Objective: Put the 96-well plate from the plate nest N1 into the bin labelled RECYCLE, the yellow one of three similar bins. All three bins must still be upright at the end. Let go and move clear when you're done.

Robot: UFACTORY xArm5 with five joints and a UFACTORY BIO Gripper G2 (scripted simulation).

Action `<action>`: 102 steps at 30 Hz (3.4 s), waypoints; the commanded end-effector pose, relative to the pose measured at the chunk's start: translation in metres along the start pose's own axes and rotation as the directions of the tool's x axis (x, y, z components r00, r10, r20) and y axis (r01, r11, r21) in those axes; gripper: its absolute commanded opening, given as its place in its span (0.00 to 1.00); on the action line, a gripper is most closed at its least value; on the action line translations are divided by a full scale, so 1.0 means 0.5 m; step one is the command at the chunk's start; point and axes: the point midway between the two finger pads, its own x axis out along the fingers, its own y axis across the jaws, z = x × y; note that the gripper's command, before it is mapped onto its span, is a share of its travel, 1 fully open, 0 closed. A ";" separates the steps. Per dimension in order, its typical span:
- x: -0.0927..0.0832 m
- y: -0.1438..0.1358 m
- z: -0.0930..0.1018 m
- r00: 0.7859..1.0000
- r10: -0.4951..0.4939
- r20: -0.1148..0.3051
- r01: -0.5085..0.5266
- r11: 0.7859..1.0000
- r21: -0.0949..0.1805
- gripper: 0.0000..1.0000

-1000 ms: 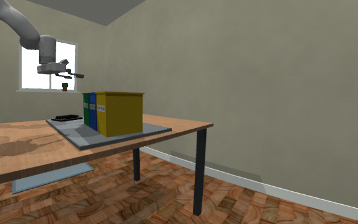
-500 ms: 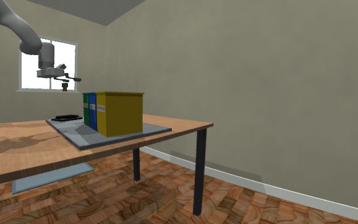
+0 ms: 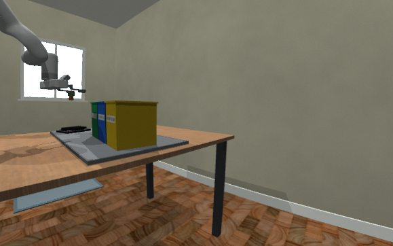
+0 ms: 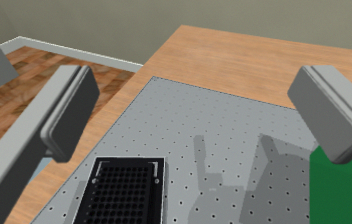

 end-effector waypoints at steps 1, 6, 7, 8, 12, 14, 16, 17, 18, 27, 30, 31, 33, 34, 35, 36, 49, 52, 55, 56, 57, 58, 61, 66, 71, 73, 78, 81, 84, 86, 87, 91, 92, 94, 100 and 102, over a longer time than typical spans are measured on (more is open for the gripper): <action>0.022 0.034 -0.005 1.000 -0.003 0.005 0.003 1.000 0.009 0.37; 0.041 0.079 -0.015 1.000 -0.003 0.005 0.003 1.000 0.009 0.37; 0.045 0.088 -0.017 1.000 -0.003 0.005 0.003 1.000 0.009 0.37; 0.049 0.097 -0.019 1.000 -0.003 0.005 0.003 1.000 0.009 0.37; 0.064 0.133 -0.027 1.000 -0.003 0.005 0.003 1.000 0.009 0.37; 0.072 0.151 -0.031 1.000 -0.003 0.005 0.003 1.000 0.009 0.37; 0.076 0.160 -0.033 1.000 -0.003 0.005 0.003 1.000 0.009 0.37; 0.076 0.160 -0.033 1.000 -0.003 0.005 0.003 1.000 0.009 0.37; 0.080 0.169 -0.035 1.000 -0.003 0.005 0.003 1.000 0.009 0.37; 0.082 0.173 -0.036 1.000 -0.003 0.005 0.003 1.000 0.009 0.37; 0.082 0.173 -0.036 1.000 -0.003 0.005 0.003 1.000 0.009 0.37; 0.082 0.173 -0.036 1.000 -0.003 0.005 0.003 1.000 0.009 0.37; 0.082 0.173 -0.036 1.000 -0.003 0.005 0.003 1.000 0.009 0.37; 0.082 0.173 -0.036 1.000 -0.003 0.005 0.003 1.000 0.009 0.37; 0.082 0.173 -0.036 1.000 -0.003 0.005 0.003 1.000 0.009 0.37; 0.082 0.173 -0.036 1.000 -0.003 0.005 0.003 1.000 0.009 0.37; 0.082 0.174 -0.073 1.000 -0.003 0.005 0.003 1.000 0.009 0.37; 0.082 0.174 -0.076 1.000 -0.003 0.005 0.003 1.000 0.009 0.37; 0.082 0.174 -0.086 1.000 -0.003 0.005 0.003 1.000 0.009 0.37; 0.082 0.174 -0.089 1.000 -0.003 0.005 0.003 1.000 0.009 0.37; 0.082 0.174 -0.093 1.000 -0.003 0.005 0.003 1.000 0.009 0.37; 0.082 0.174 -0.096 1.000 -0.003 0.005 0.003 1.000 0.009 0.37; 0.082 0.174 -0.106 1.000 -0.003 0.005 0.003 1.000 0.009 0.37; 0.082 0.174 -0.123 1.000 -0.003 0.005 0.003 1.000 0.009 0.37; 0.082 0.174 -0.133 1.000 -0.003 0.005 0.003 1.000 0.009 0.37; 0.082 0.174 -0.139 1.000 -0.003 0.005 0.003 1.000 0.009 0.37; 0.082 0.175 -0.156 1.000 -0.003 0.005 0.003 1.000 0.009 0.37; 0.082 0.175 -0.166 1.000 -0.003 0.005 0.003 1.000 0.009 0.37; 0.082 0.175 -0.173 1.000 -0.003 0.005 0.003 1.000 0.009 0.37; 0.082 0.175 -0.176 1.000 -0.003 0.005 0.003 1.000 0.009 0.37; 0.082 0.175 -0.179 1.000 -0.003 0.005 0.003 1.000 0.009 0.37; 0.082 0.175 -0.193 1.000 -0.003 0.005 0.003 1.000 0.009 0.37; 0.082 0.175 -0.196 1.000 -0.003 0.005 0.003 1.000 0.009 0.37; 0.082 0.175 -0.203 1.000 -0.003 0.005 0.003 1.000 0.009 0.37; 0.082 0.175 -0.223 1.000 -0.003 0.005 0.003 1.000 0.009 0.37; 0.082 0.175 -0.223 1.000 -0.003 0.005 0.003 1.000 0.009 0.37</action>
